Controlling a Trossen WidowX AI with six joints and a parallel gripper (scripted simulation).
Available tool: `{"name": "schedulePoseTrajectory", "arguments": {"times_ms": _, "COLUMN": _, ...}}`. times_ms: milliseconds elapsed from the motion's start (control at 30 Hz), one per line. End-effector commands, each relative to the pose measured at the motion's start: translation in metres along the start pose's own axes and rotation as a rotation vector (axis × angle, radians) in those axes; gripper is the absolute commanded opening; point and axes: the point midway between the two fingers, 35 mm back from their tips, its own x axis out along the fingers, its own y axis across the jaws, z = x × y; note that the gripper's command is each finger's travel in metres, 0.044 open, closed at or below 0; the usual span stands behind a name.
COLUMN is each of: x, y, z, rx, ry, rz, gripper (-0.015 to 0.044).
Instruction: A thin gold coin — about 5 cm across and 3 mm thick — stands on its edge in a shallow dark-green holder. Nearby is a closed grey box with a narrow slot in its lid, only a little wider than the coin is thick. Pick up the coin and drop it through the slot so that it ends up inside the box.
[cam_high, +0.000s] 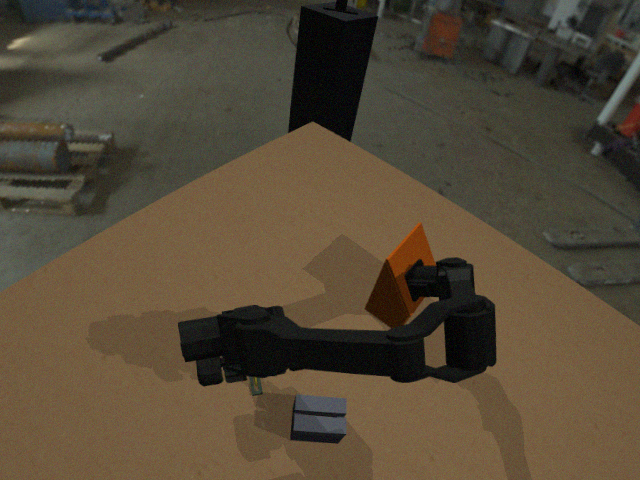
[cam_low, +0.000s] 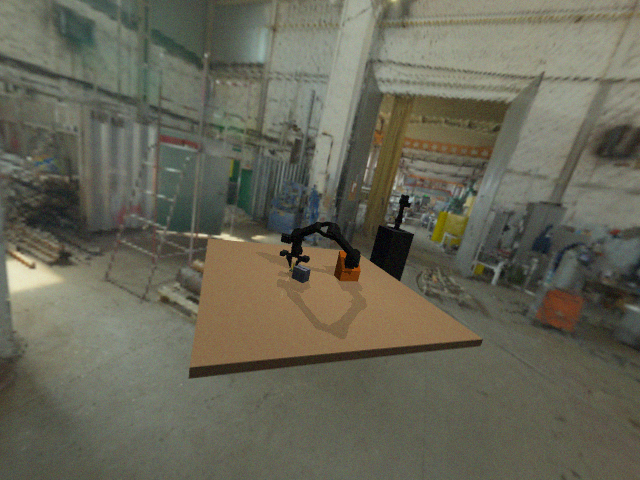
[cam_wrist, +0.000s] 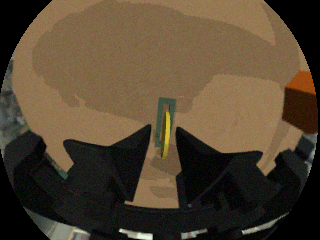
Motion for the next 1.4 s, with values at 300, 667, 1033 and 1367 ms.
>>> {"name": "schedulePoseTrajectory", "arguments": {"times_ms": 300, "x": 0.001, "y": 0.0, "z": 0.001, "rx": 0.01, "ry": 0.005, "rz": 0.001, "gripper": 0.0}}
{"name": "schedulePoseTrajectory", "arguments": {"times_ms": 667, "x": -0.015, "y": 0.002, "z": 0.001, "rx": 0.01, "ry": 0.003, "rz": 0.003, "gripper": 0.0}}
{"name": "schedulePoseTrajectory", "arguments": {"times_ms": 1033, "x": -0.042, "y": 0.004, "z": 0.001, "rx": 0.011, "ry": 0.001, "rz": 0.005, "gripper": 0.0}}
{"name": "schedulePoseTrajectory", "arguments": {"times_ms": 1367, "x": -0.068, "y": 0.003, "z": 0.002, "rx": 0.011, "ry": 0.0, "rz": 0.005, "gripper": 0.0}}
